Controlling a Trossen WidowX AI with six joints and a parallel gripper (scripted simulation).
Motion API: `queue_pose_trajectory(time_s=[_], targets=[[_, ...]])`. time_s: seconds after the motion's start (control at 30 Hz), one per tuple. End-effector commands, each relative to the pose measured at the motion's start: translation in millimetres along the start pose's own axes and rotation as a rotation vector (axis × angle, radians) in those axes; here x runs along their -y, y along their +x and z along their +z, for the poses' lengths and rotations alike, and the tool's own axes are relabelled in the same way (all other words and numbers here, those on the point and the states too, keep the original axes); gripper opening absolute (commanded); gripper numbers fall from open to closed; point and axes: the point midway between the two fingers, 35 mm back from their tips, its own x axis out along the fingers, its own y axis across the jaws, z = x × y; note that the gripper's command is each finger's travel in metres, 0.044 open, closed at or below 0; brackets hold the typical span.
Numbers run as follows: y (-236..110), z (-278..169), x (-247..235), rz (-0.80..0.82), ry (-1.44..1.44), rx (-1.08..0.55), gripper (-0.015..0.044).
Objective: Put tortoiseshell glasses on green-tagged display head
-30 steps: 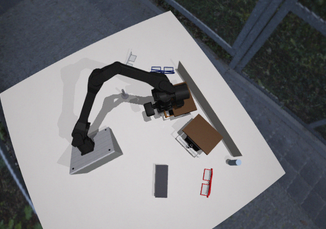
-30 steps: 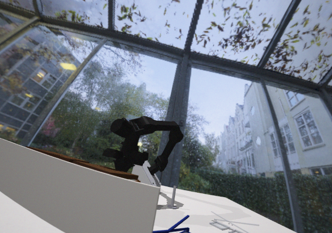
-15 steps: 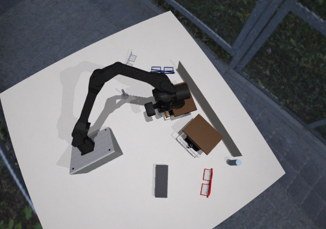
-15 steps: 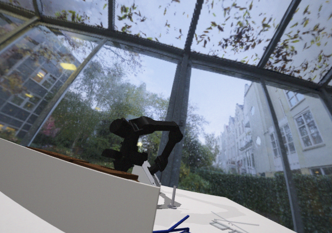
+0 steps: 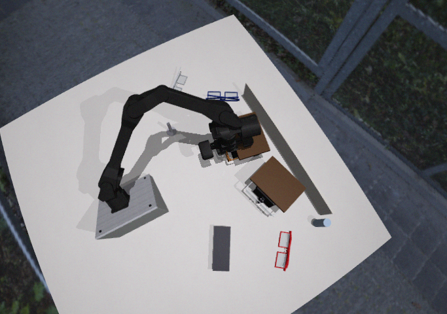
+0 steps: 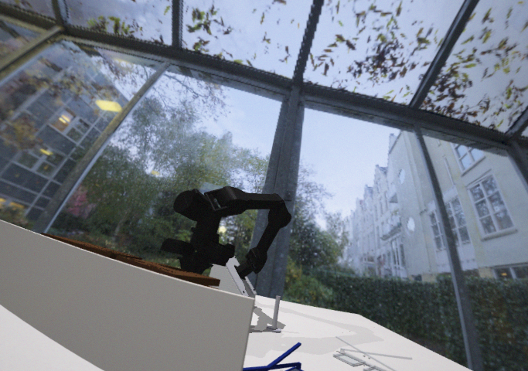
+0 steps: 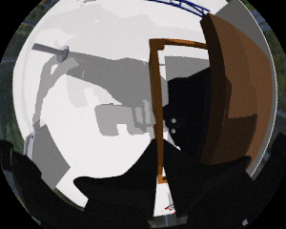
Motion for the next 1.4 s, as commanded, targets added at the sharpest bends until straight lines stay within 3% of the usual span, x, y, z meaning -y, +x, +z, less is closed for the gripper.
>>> queue_pose_trajectory(time_s=[0.0,0.03,0.17,0.43,0.6,0.8,1.37], targets=[[2,0,0,0.001,0.005,0.006,0.0],[2,0,0,0.001,0.005,0.006,0.0],[1,0,0,0.0,0.001,0.0,0.0105],[1,0,0,0.0,0.001,0.0,0.0107],[-28,-2,-1,0.016,0.006,-0.002,0.0107],[-31,-2,-2,0.017,0.006,-0.002,0.0107],[-49,-2,-57,0.02,0.009,-0.002,0.0107]])
